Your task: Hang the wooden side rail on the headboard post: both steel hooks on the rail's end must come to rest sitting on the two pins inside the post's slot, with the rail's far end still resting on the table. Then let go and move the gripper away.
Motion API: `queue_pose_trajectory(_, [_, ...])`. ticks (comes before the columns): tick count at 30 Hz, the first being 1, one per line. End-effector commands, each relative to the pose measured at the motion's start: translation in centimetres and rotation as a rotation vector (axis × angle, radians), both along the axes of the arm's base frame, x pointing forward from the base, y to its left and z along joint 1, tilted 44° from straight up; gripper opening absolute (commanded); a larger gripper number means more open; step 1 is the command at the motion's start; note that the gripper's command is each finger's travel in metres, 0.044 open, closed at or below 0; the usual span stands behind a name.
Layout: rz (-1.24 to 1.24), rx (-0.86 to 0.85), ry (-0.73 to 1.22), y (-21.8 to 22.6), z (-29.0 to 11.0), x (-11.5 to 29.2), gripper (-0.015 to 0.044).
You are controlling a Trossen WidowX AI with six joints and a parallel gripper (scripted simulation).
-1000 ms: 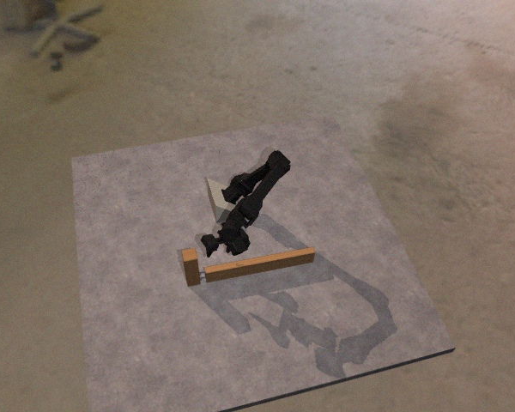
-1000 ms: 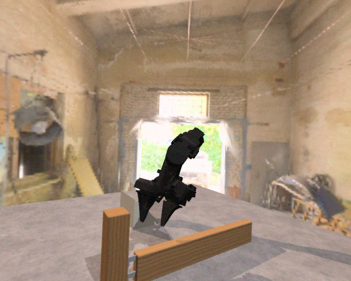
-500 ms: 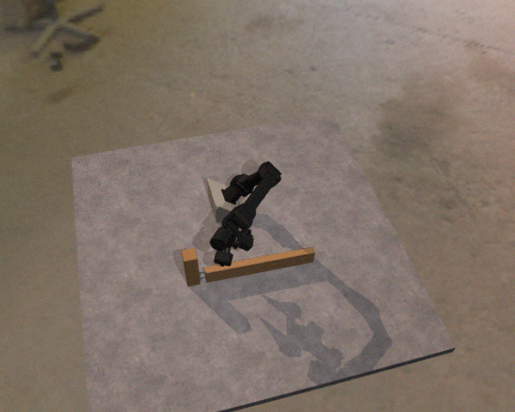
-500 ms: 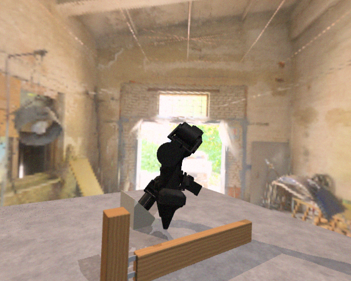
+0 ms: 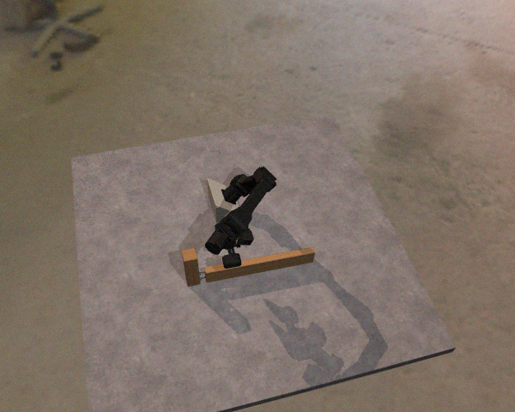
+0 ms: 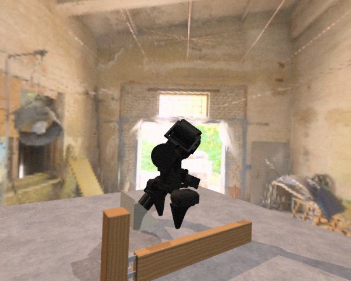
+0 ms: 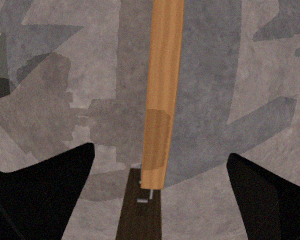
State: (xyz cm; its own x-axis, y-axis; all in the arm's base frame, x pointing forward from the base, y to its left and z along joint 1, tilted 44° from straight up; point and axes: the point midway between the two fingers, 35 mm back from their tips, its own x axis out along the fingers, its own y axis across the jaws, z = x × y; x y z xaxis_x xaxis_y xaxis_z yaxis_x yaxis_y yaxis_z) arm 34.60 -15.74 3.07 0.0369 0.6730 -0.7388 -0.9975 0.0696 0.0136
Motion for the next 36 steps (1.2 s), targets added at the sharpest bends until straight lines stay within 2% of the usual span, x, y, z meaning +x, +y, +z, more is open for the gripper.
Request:
queue_pose_trajectory(1, [0.005, 0.007, -0.001, 1.4, -1.3, 0.1, 0.0440])
queue_pose_trajectory(36, [0.005, 0.008, -0.002, 5.6, -5.8, 0.4, 0.0440])
